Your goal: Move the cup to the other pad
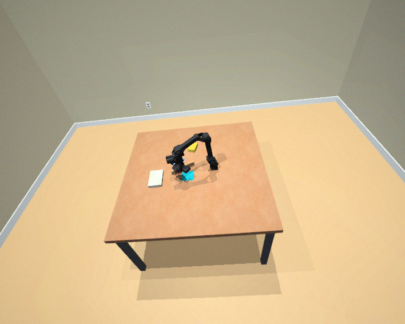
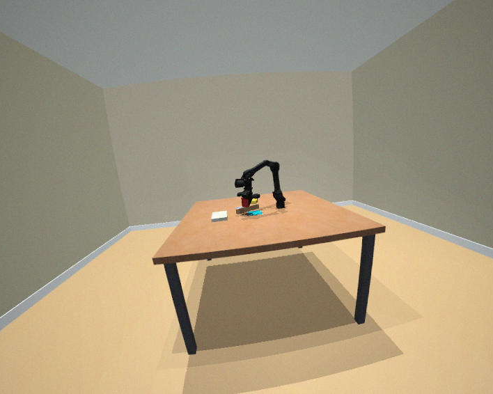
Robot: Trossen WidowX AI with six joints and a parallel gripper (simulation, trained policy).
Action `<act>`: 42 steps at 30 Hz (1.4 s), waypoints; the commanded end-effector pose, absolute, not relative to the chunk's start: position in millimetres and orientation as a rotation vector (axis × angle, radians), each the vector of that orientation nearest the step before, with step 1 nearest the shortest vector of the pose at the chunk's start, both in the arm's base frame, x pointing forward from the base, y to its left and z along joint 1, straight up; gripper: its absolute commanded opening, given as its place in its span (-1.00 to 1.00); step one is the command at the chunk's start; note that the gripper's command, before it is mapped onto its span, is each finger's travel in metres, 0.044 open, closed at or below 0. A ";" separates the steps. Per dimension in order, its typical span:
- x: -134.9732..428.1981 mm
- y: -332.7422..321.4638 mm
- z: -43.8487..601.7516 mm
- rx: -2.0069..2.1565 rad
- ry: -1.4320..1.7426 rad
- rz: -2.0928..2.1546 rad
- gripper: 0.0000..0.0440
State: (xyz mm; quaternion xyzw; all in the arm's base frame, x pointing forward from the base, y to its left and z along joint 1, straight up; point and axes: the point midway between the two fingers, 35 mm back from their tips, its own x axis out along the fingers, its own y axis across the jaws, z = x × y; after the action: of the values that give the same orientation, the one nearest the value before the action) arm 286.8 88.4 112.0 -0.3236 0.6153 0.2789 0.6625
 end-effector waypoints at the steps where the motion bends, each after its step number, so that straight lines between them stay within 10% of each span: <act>1: 278.0 93.9 104.7 -0.730 1.392 0.629 -1.00; 23: 237.1 96.3 56.9 -0.723 1.411 0.587 -0.91; 42: 240.3 98.7 72.8 -0.652 1.278 0.594 -0.34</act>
State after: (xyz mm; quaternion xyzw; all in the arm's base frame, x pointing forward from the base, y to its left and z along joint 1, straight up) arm 242.2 98.4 69.8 -0.3008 0.5834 0.2636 0.7068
